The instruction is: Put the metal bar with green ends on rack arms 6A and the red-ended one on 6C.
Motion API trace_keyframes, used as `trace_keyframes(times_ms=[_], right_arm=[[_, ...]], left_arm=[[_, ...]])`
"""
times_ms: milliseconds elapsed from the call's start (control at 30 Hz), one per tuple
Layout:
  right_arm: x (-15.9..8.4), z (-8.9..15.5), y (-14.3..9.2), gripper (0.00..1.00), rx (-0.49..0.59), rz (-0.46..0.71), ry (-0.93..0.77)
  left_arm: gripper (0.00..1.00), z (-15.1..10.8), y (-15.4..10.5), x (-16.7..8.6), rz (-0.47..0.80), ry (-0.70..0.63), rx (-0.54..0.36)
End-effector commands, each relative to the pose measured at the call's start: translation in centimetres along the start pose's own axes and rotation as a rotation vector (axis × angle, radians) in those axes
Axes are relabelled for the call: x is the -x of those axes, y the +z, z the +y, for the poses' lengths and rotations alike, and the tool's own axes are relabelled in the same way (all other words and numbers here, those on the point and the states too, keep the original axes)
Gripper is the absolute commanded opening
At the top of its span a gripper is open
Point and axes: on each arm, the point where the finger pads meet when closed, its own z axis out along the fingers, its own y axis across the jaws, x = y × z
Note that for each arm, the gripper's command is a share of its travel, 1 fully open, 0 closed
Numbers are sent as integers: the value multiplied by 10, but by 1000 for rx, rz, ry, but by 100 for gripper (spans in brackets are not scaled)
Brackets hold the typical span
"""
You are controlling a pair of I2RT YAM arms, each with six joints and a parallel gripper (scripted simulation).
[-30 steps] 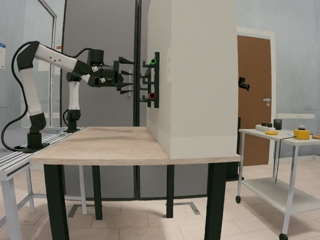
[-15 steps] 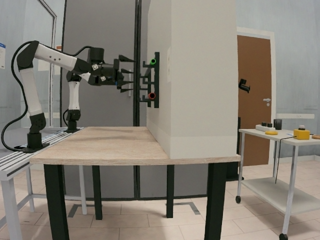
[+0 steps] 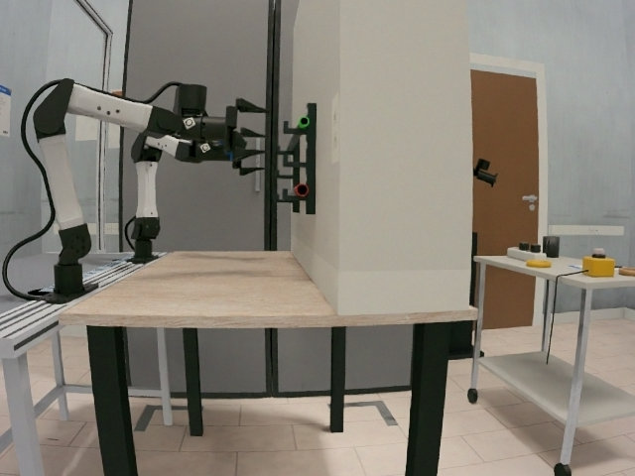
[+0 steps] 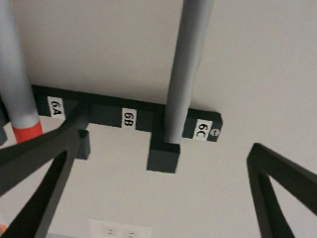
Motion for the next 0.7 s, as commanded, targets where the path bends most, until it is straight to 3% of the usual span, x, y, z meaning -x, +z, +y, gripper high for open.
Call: trace_keyframes(times_ms=[0, 667], right_arm=[[-6, -31, -6, 100, -48, 3, 17], [-6, -61, -8, 100, -48, 3, 17]], left_arm=[[100, 23, -6, -3, -11, -13, 16], [100, 53, -7, -3, -11, -13, 16]])
